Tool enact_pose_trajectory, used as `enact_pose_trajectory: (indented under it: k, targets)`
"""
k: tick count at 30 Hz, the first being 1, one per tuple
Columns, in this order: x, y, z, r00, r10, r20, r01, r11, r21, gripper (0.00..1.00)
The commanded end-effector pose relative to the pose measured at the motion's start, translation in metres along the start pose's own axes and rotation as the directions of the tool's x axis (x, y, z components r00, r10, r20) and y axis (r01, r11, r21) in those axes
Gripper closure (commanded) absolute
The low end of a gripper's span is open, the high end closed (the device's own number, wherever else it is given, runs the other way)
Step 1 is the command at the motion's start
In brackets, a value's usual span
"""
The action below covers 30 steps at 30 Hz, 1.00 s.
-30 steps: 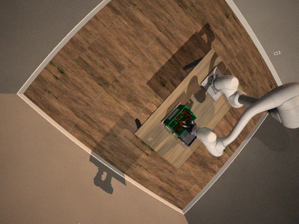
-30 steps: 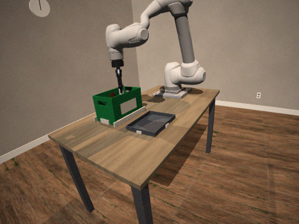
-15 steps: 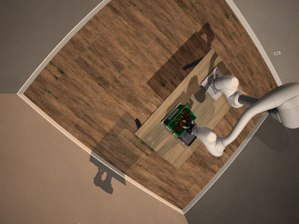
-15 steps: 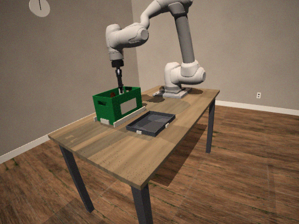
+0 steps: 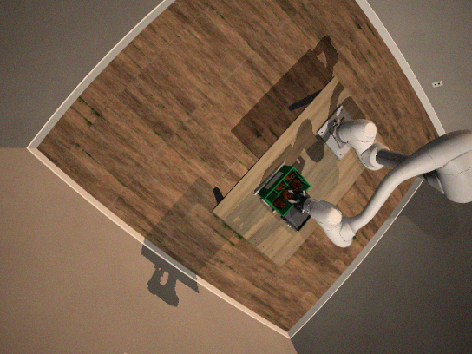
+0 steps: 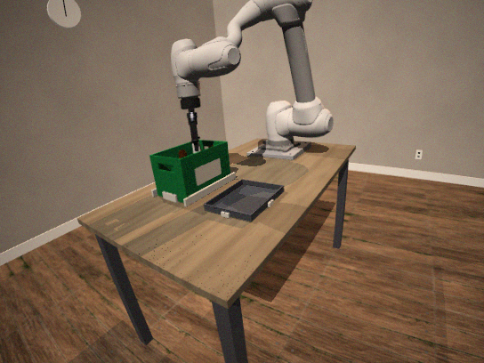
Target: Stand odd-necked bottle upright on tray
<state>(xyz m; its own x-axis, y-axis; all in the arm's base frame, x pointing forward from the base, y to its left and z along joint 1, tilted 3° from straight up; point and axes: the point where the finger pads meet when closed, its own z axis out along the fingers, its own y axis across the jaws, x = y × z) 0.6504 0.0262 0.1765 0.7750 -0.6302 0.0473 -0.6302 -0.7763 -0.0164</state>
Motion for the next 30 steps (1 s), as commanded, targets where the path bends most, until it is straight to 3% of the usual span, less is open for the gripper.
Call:
enact_pose_trajectory:
  k: [1, 20, 30]
  targets:
    - [0.0, 0.0, 0.0, 1.0, 0.0, 0.0, 0.0, 1.0, 0.0, 0.62]
    - [0.0, 0.0, -0.001, 1.0, 0.0, 0.0, 0.0, 1.0, 0.0, 0.62]
    - [0.0, 0.0, -0.018, 1.0, 0.0, 0.0, 0.0, 1.0, 0.0, 0.62]
